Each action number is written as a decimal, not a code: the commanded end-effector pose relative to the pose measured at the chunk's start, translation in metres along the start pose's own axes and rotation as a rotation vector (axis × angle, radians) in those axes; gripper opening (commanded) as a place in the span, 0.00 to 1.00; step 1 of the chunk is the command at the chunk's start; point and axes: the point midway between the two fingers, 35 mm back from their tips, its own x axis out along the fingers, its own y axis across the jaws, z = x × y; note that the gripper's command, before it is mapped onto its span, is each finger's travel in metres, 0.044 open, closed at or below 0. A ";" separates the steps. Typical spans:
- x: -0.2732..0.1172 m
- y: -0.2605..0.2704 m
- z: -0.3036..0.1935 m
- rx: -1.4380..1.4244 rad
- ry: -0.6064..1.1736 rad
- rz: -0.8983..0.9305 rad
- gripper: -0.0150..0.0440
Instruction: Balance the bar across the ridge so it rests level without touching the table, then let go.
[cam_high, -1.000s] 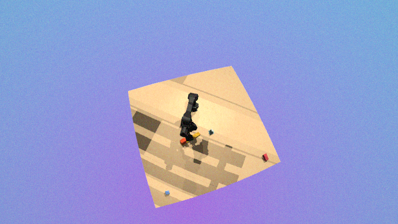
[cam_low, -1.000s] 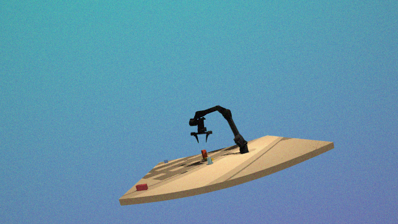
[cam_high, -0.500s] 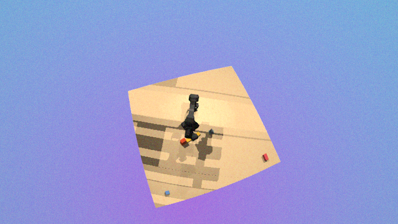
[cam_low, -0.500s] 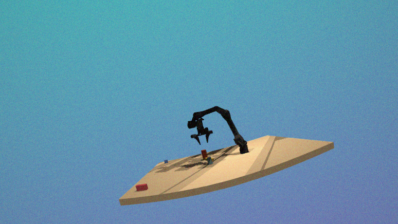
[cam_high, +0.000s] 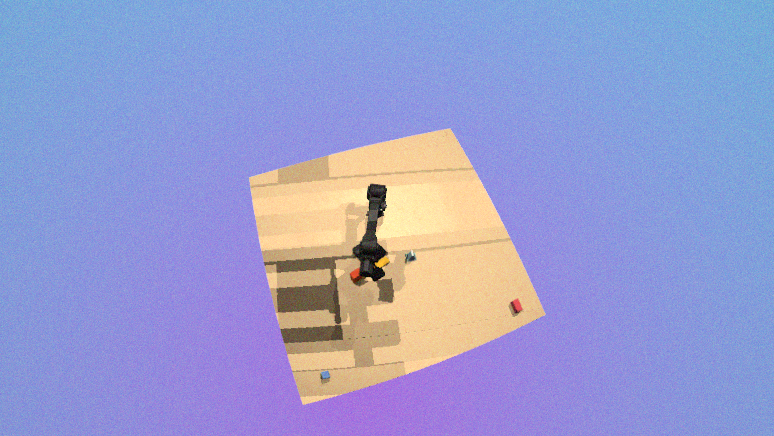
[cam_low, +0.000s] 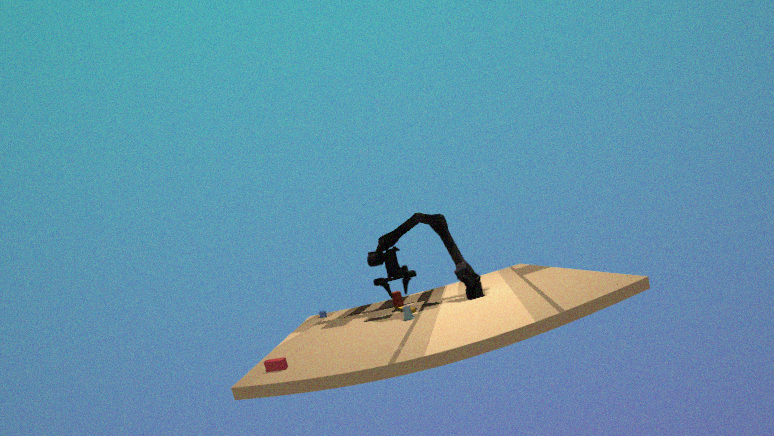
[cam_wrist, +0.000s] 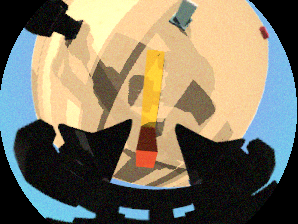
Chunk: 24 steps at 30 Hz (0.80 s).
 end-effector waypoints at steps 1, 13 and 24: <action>0.030 0.005 0.003 -0.006 -0.005 0.013 0.79; 0.043 0.007 0.005 -0.006 -0.005 0.013 0.79; 0.060 0.007 0.005 -0.006 -0.005 0.013 0.79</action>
